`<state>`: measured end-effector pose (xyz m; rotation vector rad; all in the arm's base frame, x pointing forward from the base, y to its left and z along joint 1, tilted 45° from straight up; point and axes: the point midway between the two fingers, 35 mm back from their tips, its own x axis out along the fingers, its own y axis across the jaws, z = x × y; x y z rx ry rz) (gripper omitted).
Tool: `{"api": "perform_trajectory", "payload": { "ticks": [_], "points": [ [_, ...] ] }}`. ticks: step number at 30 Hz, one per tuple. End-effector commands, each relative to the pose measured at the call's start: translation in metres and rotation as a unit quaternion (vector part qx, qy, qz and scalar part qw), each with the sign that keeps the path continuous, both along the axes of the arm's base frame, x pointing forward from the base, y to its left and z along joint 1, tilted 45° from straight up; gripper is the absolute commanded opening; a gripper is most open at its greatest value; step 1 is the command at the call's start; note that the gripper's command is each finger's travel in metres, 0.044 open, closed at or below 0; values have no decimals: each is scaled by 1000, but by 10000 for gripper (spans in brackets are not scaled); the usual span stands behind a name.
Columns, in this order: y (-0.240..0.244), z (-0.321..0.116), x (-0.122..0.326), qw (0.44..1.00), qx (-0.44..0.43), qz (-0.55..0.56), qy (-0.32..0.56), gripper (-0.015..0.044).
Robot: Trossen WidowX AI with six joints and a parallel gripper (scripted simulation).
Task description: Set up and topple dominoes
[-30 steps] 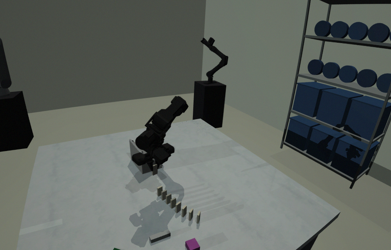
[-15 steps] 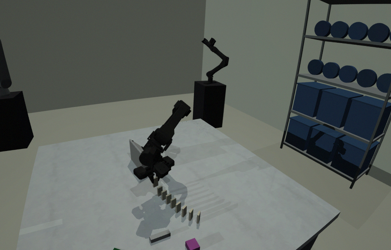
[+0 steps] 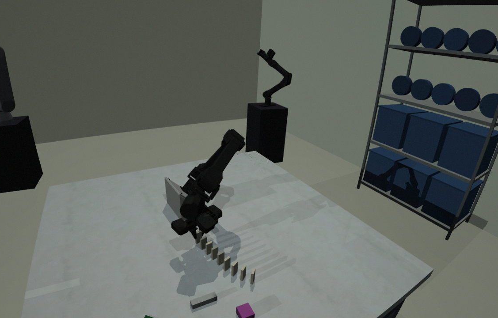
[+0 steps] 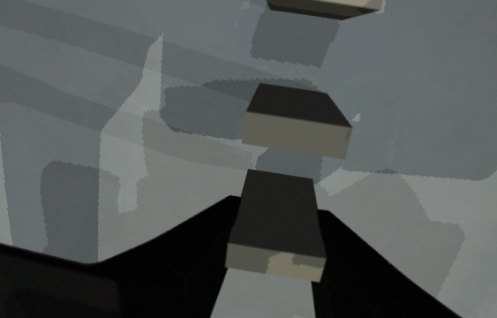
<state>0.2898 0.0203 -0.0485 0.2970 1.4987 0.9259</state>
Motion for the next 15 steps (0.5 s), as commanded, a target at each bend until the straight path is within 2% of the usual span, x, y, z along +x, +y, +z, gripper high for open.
{"api": "perform_trajectory", "payload": {
  "ticks": [1,2,15],
  "points": [
    [1,-1,-1,1000,1,-2,3,107],
    [1,-1,-1,1000,1,-2,3,107],
    [1,-1,-1,1000,1,-2,3,440]
  ]
}}
